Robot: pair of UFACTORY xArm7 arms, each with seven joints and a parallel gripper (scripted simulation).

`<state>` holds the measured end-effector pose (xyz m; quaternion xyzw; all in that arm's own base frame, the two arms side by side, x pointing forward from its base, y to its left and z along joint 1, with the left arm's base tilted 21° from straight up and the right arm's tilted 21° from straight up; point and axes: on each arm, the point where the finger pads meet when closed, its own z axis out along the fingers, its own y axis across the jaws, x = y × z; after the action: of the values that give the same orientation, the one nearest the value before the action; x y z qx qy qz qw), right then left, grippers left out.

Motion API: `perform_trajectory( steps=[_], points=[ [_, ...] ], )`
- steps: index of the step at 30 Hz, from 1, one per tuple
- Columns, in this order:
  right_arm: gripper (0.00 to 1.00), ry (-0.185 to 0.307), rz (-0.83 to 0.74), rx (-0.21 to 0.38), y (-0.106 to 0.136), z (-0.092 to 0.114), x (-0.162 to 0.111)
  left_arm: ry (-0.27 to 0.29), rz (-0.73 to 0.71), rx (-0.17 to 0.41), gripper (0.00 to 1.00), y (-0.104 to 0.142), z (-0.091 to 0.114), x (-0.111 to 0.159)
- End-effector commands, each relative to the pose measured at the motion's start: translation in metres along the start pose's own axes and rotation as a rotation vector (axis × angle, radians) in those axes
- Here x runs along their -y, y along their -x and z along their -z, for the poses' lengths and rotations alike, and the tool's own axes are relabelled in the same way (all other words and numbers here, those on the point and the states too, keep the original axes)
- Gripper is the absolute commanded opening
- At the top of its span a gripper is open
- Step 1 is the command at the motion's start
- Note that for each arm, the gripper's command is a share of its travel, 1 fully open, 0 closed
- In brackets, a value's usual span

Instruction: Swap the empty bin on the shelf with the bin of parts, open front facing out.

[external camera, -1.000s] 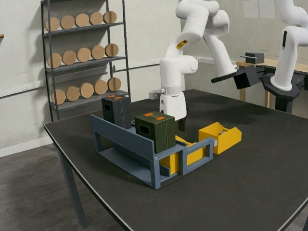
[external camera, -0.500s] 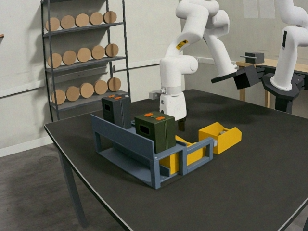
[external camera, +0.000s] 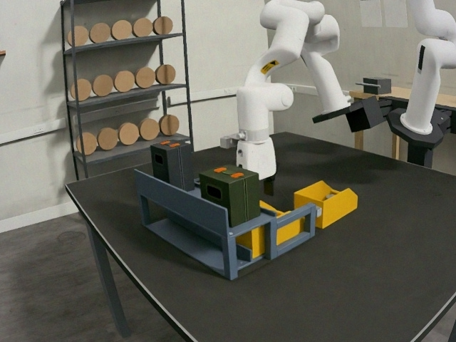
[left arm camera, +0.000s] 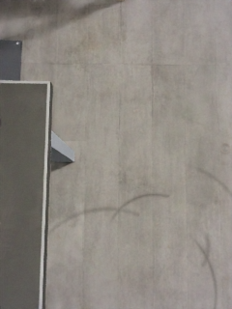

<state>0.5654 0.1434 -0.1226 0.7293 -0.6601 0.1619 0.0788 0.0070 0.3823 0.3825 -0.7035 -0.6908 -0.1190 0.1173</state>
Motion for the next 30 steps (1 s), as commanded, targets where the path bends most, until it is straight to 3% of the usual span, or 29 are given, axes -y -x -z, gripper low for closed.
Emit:
perform_trajectory(
  steps=[1, 30],
  points=[
    [0.95, -0.005, 0.000, 0.002, 0.001, -0.001, 0.002, 0.001, 0.001, -0.004, 1.00, -0.001, 0.002, 0.000],
    [0.95, -0.005, 0.000, 0.002, 0.001, -0.015, 0.002, 0.001, 0.001, -0.004, 1.00, -0.001, 0.002, 0.000]
  ],
)
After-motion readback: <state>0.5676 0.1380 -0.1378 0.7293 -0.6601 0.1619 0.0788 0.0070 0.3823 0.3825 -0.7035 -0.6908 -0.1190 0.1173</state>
